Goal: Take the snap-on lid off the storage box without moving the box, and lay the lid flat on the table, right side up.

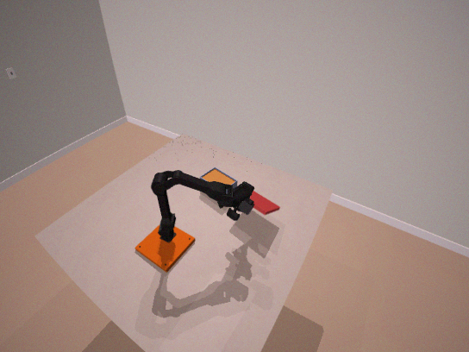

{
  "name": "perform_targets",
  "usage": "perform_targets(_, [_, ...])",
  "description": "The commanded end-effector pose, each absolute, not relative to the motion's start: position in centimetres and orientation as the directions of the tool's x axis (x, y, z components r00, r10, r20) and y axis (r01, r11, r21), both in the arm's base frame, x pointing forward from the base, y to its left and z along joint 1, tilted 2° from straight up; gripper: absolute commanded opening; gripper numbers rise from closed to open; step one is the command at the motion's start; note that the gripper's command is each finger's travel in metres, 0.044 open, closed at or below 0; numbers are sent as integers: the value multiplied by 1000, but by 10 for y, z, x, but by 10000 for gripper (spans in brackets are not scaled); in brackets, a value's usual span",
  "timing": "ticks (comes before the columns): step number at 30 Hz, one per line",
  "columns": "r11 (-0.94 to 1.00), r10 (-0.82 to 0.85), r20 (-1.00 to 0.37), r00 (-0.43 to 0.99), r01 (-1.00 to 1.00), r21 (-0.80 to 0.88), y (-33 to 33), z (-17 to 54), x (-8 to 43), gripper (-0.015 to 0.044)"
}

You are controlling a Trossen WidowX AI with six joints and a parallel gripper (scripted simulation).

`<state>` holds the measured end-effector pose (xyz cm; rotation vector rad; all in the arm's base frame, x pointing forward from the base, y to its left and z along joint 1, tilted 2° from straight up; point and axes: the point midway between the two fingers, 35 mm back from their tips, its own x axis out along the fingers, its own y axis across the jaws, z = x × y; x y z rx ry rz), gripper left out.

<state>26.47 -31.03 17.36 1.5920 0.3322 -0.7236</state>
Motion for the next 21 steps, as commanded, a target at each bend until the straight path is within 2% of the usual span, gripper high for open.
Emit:
perform_targets(1, [-164, -197, -618, 761, 596, 786, -311, 171, 265, 0])
perform_targets(21, [-164, -197, -618, 761, 596, 786, -311, 155, 266, 0])
